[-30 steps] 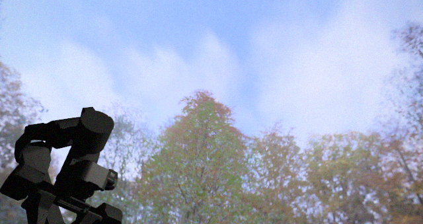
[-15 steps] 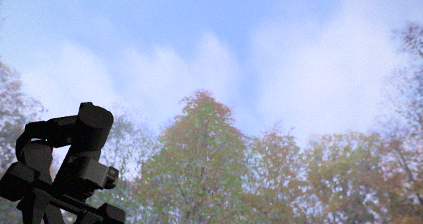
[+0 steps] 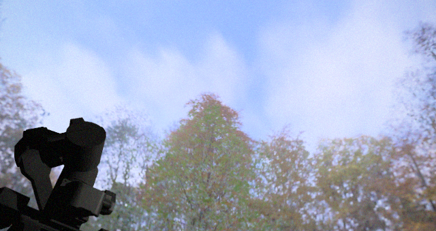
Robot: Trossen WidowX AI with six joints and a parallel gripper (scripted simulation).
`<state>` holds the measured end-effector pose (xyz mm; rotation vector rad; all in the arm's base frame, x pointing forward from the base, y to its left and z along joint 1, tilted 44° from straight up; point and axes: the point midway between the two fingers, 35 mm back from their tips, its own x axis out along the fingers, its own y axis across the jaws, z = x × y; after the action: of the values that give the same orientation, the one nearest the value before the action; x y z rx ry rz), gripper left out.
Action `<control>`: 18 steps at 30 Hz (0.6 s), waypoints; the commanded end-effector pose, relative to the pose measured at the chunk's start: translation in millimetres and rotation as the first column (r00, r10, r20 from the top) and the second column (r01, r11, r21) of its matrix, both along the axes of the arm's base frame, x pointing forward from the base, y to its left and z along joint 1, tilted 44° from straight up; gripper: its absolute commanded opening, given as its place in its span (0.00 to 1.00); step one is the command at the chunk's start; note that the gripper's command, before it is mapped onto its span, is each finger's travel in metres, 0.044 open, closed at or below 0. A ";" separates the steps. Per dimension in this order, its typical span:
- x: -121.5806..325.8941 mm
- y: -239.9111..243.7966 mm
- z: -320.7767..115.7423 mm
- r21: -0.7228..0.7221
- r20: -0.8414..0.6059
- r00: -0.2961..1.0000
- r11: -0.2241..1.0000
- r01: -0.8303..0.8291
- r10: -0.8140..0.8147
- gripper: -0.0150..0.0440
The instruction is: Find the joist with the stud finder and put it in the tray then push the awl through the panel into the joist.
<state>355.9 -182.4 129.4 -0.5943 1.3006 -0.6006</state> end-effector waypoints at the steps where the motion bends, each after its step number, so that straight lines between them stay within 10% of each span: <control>1: 0.7 -4.4 -6.5 0.003 0.003 1.000 1.000 -0.011 0.011 0.25; 18: -2.9 -22.3 -24.2 0.000 0.003 1.000 1.000 -0.011 0.011 0.25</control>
<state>351.8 -202.9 109.1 -0.5966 1.2993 -0.6019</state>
